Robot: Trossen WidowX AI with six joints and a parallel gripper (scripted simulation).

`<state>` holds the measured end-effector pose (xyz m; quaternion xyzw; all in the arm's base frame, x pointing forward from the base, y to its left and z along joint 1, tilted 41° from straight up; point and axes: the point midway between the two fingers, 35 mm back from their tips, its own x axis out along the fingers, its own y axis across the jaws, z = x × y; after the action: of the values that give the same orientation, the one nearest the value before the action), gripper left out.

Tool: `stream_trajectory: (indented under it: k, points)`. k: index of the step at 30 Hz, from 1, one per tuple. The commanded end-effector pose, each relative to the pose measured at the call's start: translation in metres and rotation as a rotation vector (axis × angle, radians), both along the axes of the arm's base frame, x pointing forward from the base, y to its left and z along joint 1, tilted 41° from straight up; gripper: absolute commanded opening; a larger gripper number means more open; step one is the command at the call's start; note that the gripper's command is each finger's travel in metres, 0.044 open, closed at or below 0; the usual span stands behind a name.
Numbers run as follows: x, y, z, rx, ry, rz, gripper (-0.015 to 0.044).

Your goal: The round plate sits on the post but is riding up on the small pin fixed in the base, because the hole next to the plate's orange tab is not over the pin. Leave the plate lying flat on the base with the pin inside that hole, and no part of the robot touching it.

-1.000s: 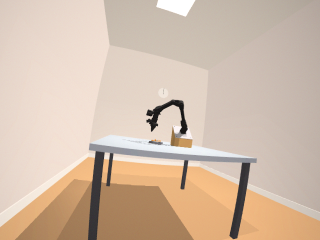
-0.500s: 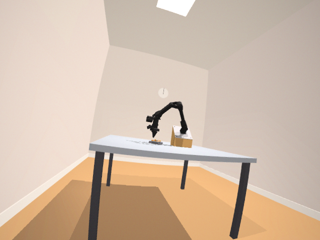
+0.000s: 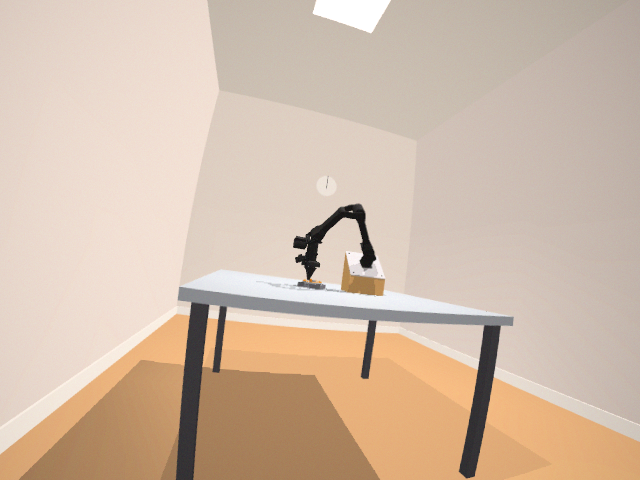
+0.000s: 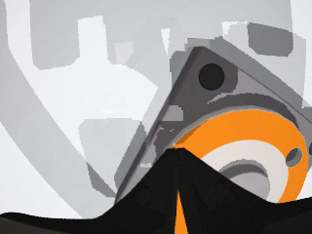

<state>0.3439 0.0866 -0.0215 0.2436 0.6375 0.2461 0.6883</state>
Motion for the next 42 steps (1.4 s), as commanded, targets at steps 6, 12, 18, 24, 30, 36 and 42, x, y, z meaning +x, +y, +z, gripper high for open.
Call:
stream_trajectory:
  k: [6,12,18,24,30,36,42]
  points:
    - [-0.011,0.007,0.003,0.004,0.006,0.000,0.0000]
    - [-0.015,0.007,0.003,0.004,0.007,0.000,0.0000]
    - [-0.016,0.007,0.003,0.004,0.007,0.000,0.0000]
    - [-0.018,0.008,0.004,0.004,0.007,0.000,0.0000]
    - [-0.019,0.008,0.004,0.004,0.007,0.000,0.0000]
    - [-0.020,0.009,0.004,0.004,0.007,0.000,0.0000]
    - [-0.022,0.009,0.004,0.004,0.007,0.000,0.0000]
